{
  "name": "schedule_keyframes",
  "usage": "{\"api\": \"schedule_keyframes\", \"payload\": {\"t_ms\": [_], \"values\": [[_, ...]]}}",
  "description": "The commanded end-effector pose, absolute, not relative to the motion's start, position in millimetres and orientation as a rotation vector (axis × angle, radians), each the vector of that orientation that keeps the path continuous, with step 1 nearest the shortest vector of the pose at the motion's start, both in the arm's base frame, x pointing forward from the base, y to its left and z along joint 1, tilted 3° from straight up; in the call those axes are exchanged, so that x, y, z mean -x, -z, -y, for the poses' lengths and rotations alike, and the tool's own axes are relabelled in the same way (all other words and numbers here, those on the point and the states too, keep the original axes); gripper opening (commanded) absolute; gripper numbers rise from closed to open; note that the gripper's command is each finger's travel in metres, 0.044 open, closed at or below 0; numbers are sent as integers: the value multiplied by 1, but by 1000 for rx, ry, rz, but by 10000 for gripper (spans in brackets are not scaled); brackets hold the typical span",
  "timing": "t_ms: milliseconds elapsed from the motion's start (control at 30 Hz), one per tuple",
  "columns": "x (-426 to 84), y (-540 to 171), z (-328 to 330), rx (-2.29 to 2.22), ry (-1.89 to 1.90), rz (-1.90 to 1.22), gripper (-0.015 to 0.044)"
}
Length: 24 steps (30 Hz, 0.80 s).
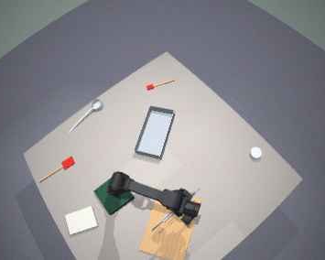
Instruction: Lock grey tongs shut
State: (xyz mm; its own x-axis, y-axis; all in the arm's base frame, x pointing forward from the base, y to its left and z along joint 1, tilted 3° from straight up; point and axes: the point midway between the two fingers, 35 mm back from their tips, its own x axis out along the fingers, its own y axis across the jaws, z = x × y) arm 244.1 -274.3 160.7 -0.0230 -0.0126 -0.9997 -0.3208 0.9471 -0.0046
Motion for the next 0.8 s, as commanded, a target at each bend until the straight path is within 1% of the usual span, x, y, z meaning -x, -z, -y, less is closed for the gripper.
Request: {"api": "schedule_keyframes", "payload": {"t_ms": [0,333,633,767], "values": [[-221,-164,288,327,-295,-1575,-150],[-173,-165,312,437,-408,-1566,-150],[-173,-165,312,439,-410,-1566,-150],[-173,-161,310,426,-407,-1629,-150]]}}
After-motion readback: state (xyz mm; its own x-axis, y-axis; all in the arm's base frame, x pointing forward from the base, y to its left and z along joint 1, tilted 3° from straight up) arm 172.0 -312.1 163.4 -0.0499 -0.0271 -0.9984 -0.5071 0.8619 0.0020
